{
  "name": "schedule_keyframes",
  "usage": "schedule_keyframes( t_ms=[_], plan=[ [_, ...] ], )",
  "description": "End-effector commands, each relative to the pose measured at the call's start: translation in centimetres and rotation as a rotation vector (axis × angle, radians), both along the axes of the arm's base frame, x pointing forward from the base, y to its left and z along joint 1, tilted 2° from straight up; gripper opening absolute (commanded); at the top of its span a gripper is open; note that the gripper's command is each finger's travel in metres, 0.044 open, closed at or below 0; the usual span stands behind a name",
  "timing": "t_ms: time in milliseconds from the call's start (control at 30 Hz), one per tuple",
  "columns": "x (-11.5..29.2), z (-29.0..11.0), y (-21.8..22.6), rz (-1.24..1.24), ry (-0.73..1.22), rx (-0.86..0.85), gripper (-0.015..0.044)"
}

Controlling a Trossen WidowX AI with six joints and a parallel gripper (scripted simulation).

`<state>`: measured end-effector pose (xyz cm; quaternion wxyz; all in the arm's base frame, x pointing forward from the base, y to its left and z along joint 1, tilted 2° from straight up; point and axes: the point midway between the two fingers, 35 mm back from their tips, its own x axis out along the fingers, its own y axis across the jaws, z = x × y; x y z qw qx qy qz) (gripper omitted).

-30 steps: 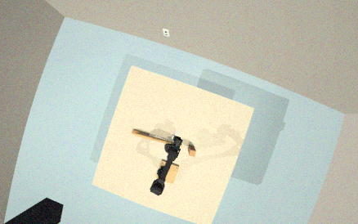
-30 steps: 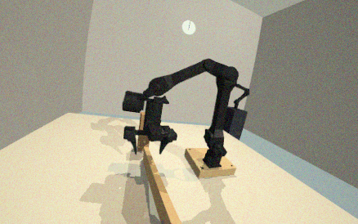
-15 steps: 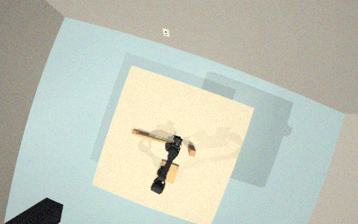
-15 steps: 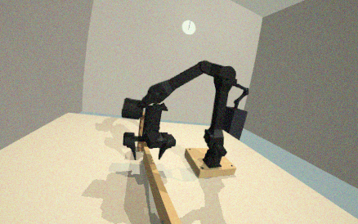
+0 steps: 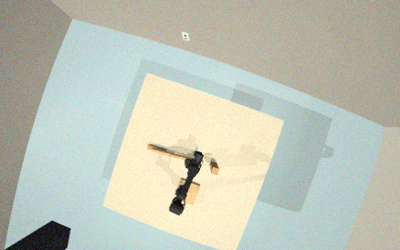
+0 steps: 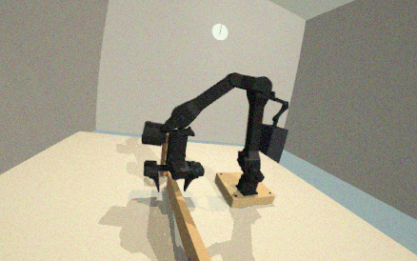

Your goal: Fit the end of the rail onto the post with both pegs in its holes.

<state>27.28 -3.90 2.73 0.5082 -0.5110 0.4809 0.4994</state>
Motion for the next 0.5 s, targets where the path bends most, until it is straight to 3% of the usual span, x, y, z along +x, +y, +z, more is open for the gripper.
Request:
schedule_keyframes(
  t_ms=[0, 367, 467],
  plan=[
    [0.05, -0.16, 0.07, -0.003, -0.003, 0.004, 0.0335],
    [0.05, -0.16, 0.07, -0.003, -0.003, 0.004, 0.0046],
    [0.05, -0.16, 0.07, -0.003, -0.003, 0.004, 0.0026]
  ],
)
